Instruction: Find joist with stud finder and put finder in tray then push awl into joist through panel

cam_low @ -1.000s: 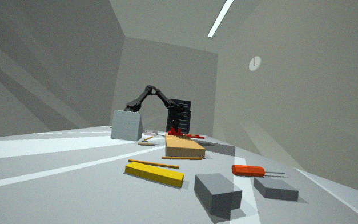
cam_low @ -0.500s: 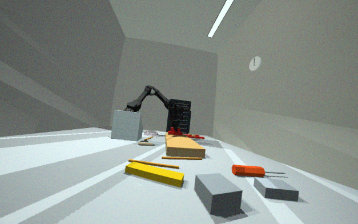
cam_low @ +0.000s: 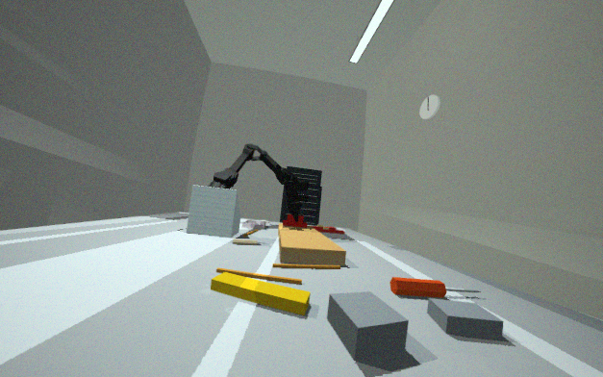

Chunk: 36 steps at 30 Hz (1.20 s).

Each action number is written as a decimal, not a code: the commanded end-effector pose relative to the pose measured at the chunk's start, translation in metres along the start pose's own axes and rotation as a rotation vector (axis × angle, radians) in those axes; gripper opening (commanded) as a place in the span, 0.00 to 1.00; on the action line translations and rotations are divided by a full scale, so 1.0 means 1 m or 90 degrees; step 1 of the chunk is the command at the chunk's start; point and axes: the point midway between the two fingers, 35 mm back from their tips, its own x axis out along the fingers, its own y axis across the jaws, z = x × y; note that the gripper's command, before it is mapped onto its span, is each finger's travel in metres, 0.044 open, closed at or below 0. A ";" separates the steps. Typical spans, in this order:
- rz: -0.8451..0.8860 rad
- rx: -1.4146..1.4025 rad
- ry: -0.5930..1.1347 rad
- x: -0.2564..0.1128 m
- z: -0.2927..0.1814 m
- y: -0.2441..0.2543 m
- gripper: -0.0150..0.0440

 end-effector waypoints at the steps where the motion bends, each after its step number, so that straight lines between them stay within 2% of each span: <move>1: 0.009 -0.006 0.003 0.001 -0.001 0.007 0.25; 18: 0.009 -0.006 0.003 0.001 -0.001 0.004 0.25; 36: 0.007 -0.006 0.003 0.002 -0.001 -0.035 0.25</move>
